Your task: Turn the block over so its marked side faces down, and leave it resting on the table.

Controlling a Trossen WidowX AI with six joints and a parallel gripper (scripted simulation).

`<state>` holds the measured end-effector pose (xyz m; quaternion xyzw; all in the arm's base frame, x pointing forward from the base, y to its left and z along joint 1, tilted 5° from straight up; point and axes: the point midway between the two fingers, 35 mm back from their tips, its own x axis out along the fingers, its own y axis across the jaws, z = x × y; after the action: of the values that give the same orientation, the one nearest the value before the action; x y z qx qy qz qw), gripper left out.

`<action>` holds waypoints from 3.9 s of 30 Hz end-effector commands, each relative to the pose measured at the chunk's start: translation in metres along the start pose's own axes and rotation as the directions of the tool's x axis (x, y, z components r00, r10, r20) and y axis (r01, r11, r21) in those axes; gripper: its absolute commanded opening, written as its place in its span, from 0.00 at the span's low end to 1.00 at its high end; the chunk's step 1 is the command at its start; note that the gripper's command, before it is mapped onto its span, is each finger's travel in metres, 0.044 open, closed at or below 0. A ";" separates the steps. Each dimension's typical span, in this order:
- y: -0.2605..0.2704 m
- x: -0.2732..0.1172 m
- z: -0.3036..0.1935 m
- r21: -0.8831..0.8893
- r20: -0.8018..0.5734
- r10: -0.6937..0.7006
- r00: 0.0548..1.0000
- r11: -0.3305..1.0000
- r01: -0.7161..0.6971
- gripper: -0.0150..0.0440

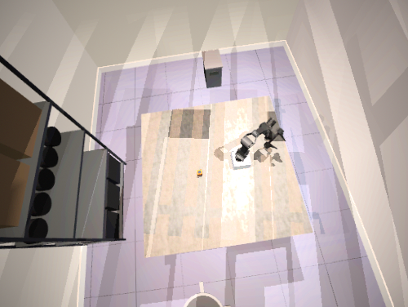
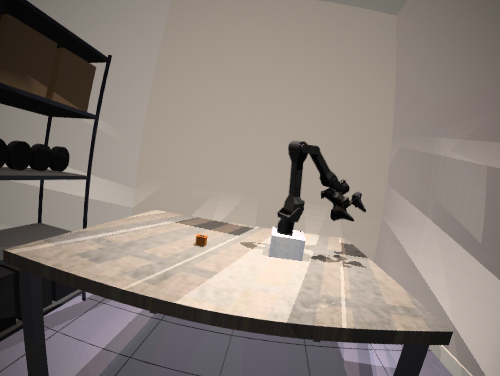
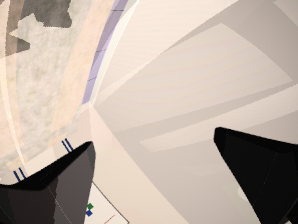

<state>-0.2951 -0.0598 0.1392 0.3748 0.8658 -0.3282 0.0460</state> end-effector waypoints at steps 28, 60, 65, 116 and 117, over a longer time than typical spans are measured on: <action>0.106 -0.372 0.160 -0.052 0.922 -0.091 0.377 0.934 0.353 1.00; 0.546 -0.357 -0.102 -0.646 0.737 0.569 0.364 0.438 0.625 1.00; 0.551 -0.349 -0.109 -0.654 0.730 0.570 0.377 0.422 0.628 1.00; 0.598 -0.319 -0.048 -0.654 0.730 0.569 0.378 0.422 0.628 0.52; 0.598 -0.319 -0.048 -0.654 0.730 0.569 0.378 0.422 0.628 0.51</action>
<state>0.3478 0.0732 -0.0373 0.0082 0.7060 0.0486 0.7065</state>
